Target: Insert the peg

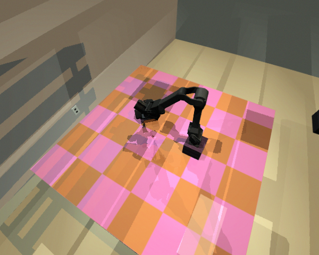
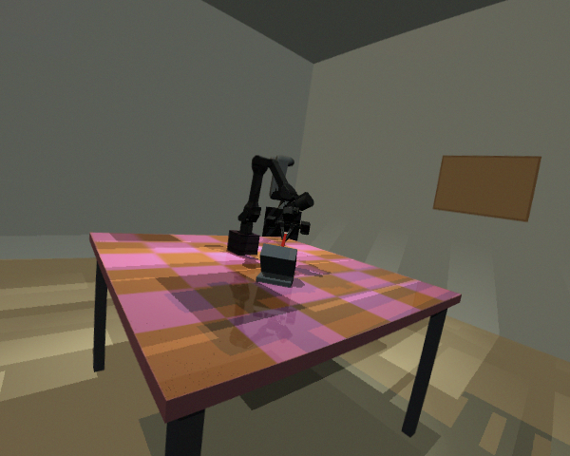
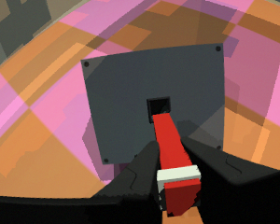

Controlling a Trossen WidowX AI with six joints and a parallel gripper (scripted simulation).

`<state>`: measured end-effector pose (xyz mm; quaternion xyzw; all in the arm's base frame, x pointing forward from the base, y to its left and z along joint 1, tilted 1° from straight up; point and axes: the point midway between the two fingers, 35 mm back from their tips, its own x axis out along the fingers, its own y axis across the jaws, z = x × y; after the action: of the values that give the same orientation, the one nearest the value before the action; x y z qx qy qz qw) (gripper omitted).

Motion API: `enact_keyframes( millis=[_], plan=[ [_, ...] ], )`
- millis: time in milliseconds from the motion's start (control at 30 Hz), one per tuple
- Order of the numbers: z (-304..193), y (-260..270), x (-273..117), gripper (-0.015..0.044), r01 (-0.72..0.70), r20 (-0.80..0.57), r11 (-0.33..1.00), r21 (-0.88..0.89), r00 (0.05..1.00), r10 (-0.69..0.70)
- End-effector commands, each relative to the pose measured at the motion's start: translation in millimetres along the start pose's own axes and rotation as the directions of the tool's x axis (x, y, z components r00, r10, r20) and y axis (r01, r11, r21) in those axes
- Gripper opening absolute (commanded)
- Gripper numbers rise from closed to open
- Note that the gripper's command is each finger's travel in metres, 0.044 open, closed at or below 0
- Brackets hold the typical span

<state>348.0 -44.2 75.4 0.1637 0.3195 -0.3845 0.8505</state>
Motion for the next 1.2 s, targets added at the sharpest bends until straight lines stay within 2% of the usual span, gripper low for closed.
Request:
enact_keyframes(
  millis=[0, 700, 1167],
  plan=[
    [-1, -1, 4, 0.0000, 0.004, 0.010, 1.000, 0.007, 1.000, -0.004],
    [-1, -1, 28, 0.0000, 0.001, 0.015, 1.000, 0.011, 1.000, -0.001],
    [0, -1, 24, 0.0000, 0.004, 0.018, 1.000, 0.015, 1.000, -0.005]
  ],
)
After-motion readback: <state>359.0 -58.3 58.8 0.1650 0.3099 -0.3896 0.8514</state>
